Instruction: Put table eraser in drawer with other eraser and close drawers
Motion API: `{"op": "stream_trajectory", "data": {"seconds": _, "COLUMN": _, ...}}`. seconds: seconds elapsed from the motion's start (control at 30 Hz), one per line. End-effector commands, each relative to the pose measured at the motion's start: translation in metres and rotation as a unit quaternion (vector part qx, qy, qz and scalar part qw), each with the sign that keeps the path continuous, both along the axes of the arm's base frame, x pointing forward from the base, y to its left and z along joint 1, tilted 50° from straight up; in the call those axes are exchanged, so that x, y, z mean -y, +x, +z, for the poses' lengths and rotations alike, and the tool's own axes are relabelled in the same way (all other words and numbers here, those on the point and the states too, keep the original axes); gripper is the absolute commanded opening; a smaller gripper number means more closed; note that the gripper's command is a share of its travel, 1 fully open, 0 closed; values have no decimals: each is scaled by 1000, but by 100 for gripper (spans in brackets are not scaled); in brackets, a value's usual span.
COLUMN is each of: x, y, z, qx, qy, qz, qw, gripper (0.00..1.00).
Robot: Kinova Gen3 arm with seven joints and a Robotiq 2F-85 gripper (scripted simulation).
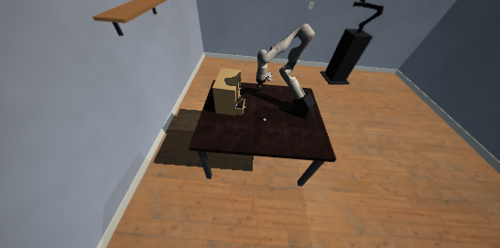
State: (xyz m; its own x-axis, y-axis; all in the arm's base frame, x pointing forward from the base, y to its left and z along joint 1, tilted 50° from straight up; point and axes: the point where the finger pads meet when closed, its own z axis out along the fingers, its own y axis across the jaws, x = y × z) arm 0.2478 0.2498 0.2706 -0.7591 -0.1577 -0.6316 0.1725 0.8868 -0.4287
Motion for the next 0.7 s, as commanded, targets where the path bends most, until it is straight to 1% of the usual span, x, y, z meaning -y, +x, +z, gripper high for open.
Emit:
{"op": "stream_trajectory", "data": {"seconds": 0.0, "x": 0, "y": 0, "z": 0, "qx": 0, "qy": 0, "qz": 1, "qw": 1000, "gripper": 100}}
{"op": "stream_trajectory", "data": {"seconds": 0.43, "x": 0, "y": 0, "z": -1, "qx": -3, "qy": -4, "qz": 5, "qw": 1000, "gripper": 100}}
{"op": "stream_trajectory", "data": {"seconds": 0.67, "x": 0, "y": 1, "z": -3, "qx": -9, "qy": -13, "qz": 14, "qw": 1000, "gripper": 100}}
